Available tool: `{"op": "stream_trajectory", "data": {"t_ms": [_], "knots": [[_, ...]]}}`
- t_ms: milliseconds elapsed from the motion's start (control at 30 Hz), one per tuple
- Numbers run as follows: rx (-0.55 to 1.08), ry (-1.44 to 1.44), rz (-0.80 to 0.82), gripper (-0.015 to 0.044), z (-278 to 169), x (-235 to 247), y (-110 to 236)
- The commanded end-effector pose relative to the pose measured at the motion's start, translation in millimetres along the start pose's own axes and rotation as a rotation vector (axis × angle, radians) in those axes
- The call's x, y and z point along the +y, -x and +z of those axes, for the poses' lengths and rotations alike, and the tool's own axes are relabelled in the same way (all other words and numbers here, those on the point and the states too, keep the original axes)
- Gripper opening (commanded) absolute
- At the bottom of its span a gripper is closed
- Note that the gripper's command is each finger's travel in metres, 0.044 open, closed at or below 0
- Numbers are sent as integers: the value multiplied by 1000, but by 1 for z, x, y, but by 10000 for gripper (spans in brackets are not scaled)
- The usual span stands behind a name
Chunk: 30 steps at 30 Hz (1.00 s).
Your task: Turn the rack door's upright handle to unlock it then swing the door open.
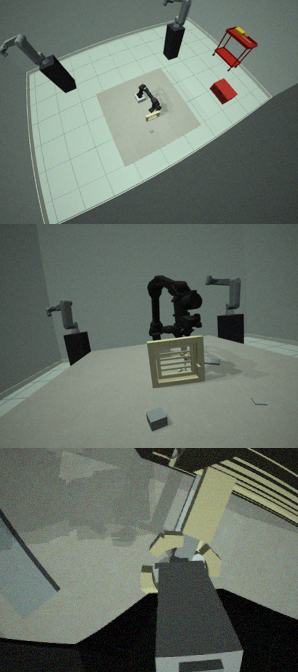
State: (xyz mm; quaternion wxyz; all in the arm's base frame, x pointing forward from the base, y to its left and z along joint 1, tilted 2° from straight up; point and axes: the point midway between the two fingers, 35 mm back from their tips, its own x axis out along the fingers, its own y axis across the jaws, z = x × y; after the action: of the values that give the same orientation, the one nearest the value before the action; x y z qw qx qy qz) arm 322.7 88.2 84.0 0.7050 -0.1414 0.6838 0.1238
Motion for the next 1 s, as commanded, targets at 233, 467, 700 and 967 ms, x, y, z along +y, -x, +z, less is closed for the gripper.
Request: {"op": "stream_trajectory", "data": {"t_ms": [233, 467, 700, 967], "knots": [[1, 532, 0, 12, 0, 0, -1], [1, 877, 0, 12, 0, 0, -1], [1, 1222, 0, 12, 0, 0, -1], [1, 1492, 1, 12, 0, 0, -1]]}}
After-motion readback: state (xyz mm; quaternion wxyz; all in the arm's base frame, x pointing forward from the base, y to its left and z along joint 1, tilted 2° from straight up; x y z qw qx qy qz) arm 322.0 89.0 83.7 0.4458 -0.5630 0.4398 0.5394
